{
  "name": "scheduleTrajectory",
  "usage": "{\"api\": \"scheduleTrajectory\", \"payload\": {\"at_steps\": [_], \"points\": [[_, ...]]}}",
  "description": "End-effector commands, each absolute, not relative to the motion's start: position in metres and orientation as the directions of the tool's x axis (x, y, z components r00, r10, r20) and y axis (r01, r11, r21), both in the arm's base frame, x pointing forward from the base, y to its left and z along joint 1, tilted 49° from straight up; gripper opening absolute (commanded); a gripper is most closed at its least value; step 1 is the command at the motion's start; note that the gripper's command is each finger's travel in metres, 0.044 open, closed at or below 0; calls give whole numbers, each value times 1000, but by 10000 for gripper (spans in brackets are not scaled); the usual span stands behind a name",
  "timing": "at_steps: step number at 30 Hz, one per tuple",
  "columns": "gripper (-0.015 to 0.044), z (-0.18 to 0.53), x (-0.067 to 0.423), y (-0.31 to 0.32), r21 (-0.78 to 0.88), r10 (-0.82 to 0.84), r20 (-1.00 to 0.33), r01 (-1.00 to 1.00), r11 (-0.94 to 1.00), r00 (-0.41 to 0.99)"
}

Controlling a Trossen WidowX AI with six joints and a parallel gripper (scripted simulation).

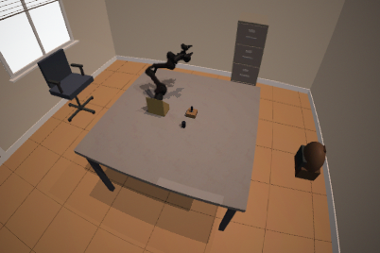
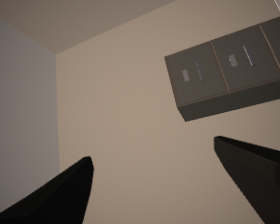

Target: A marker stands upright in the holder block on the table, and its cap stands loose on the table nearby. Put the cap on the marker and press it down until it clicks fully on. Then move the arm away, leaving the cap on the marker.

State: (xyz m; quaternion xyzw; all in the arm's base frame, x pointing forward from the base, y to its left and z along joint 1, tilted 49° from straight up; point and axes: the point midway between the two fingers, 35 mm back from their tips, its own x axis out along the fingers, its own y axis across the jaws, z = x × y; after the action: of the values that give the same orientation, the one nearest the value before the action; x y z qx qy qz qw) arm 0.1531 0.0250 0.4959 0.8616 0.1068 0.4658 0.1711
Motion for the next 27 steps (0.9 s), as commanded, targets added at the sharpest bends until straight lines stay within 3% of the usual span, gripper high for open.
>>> {"api": "scheduleTrajectory", "payload": {"at_steps": [1,6,14,22,27], "points": [[374,495,156,24,388,340,762,32,-921,551],[256,475,223,-6,183,263,628,189,-965,732],[256,403,321,-63,-336,137,284,233,-913,949],[256,300,379,-113,-777,77,-129,-53,-627,989],[256,221,396,-135,-879,101,-397,-346,-329,912]]}}
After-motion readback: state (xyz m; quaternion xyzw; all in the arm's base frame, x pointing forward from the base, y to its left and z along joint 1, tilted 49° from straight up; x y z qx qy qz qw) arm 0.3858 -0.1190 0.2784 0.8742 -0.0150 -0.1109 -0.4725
